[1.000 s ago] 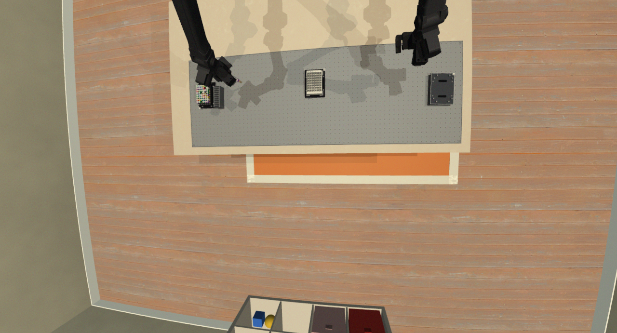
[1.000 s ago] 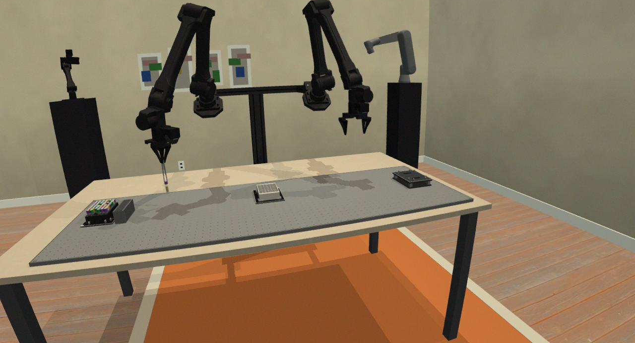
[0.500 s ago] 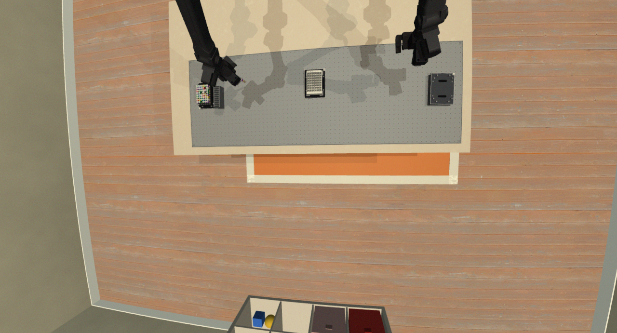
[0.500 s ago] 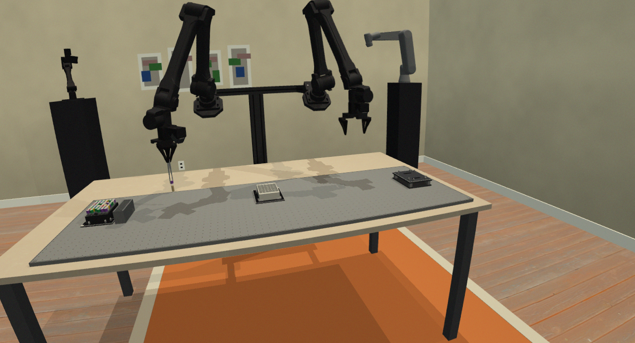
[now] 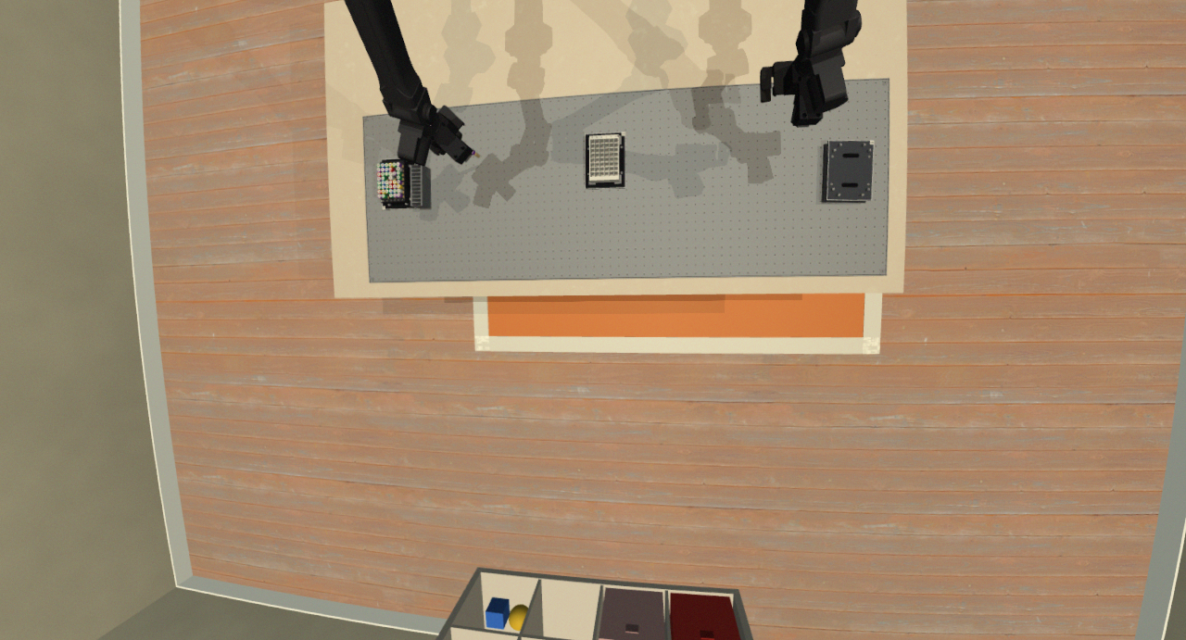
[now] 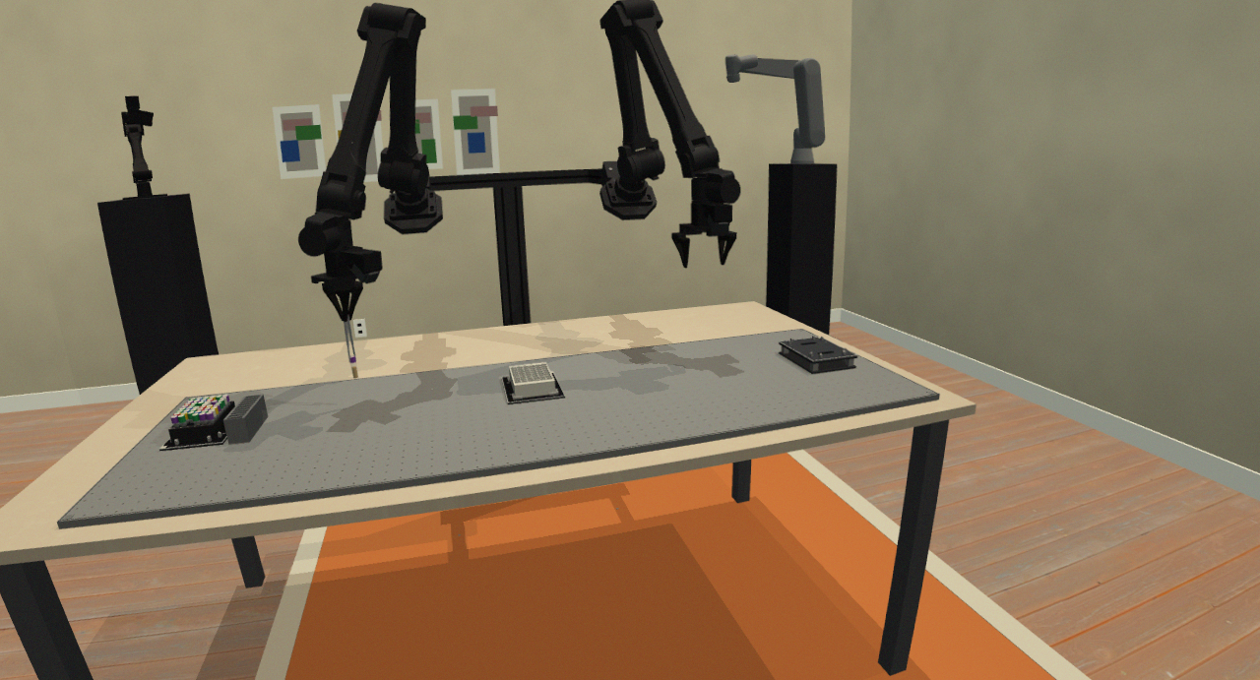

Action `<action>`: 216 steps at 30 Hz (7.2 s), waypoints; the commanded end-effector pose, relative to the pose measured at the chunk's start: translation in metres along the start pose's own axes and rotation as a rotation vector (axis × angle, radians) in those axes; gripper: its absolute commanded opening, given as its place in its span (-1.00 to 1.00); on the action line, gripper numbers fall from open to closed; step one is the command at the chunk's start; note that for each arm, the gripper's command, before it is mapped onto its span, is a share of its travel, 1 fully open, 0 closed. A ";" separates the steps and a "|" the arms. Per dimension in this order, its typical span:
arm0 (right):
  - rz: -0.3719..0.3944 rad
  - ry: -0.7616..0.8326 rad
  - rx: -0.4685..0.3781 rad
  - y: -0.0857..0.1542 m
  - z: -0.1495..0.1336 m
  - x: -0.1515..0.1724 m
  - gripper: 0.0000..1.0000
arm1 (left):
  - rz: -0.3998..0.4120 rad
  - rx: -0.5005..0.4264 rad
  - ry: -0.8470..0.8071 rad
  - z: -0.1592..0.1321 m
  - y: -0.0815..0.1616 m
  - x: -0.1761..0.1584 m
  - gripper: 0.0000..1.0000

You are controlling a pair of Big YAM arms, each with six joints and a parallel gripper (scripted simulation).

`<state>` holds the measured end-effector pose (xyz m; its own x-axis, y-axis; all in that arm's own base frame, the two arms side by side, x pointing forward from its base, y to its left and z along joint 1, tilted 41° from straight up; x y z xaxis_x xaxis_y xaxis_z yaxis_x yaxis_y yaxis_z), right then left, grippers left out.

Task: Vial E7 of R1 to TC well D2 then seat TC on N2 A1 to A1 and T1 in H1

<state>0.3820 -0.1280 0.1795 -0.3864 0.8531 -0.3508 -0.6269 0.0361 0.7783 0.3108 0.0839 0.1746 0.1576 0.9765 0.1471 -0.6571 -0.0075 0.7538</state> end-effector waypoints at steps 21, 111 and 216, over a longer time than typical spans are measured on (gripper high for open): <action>-0.016 -0.003 -0.024 0.008 0.023 0.031 -0.82 | 0.007 -0.015 -0.015 0.006 0.002 0.003 1.00; 0.005 -0.006 -0.001 0.004 0.087 0.148 -0.82 | 0.007 -0.015 -0.015 0.006 0.002 0.003 1.00; 0.007 -0.004 0.009 0.010 0.162 0.289 -0.82 | 0.007 -0.015 -0.015 0.006 0.002 0.003 1.00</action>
<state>0.3697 0.1907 0.1731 -0.3839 0.8543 -0.3503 -0.6275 0.0370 0.7778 0.3108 0.0839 0.1746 0.1576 0.9765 0.1471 -0.6571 -0.0075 0.7538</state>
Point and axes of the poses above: on each arm, the point where the finger pads meet when closed, its own y axis back along the fingers, its own x axis across the jaws, z = x × y, the point moved 7 cm from there along y, back along the fingers, and after that the axes turned 14 degrees about -y, right-handed, at the moved point
